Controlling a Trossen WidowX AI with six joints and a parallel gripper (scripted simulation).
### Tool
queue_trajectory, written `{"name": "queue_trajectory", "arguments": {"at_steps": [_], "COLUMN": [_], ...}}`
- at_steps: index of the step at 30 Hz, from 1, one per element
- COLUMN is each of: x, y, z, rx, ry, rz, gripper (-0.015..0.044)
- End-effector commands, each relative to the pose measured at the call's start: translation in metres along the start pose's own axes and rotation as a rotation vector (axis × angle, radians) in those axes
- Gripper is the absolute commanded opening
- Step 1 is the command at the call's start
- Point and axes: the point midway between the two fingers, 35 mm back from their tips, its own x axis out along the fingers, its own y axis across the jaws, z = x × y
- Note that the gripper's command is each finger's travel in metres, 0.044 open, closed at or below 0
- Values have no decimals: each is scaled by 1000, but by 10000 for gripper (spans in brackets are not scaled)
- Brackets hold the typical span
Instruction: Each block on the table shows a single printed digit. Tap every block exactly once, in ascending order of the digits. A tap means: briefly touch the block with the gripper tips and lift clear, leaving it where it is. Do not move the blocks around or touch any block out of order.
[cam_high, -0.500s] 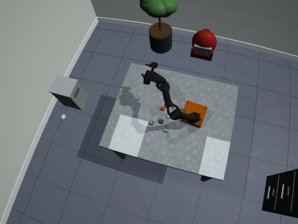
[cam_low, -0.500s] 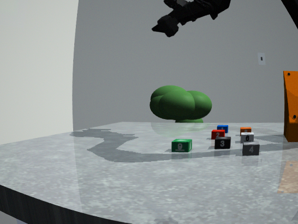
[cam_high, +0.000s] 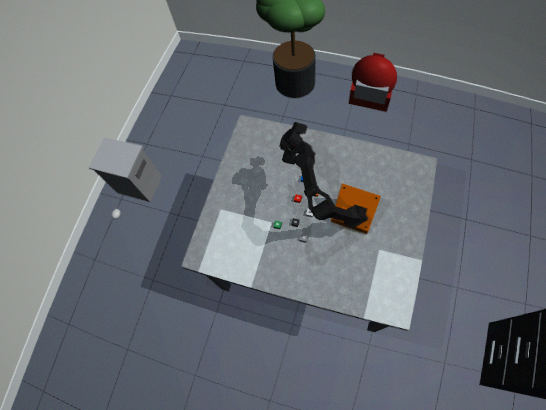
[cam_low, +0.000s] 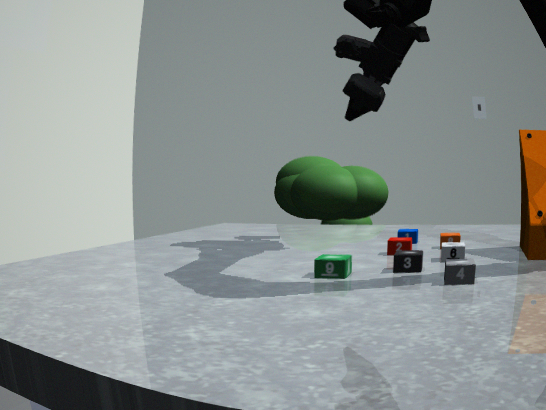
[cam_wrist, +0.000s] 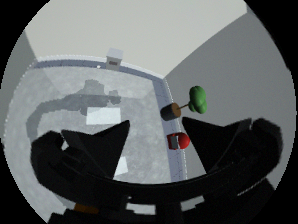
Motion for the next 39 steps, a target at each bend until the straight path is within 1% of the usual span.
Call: {"name": "queue_trajectory", "arguments": {"at_steps": [1, 8, 14, 39], "x": [-19, -58, -102, -104], "y": [40, 86, 125, 127], "z": [-68, -120, -146, -146], "rx": [2, 33, 79, 81], "ry": [262, 484, 625, 629], "rz": [187, 417, 633, 639], "gripper": [400, 400, 400, 400]}}
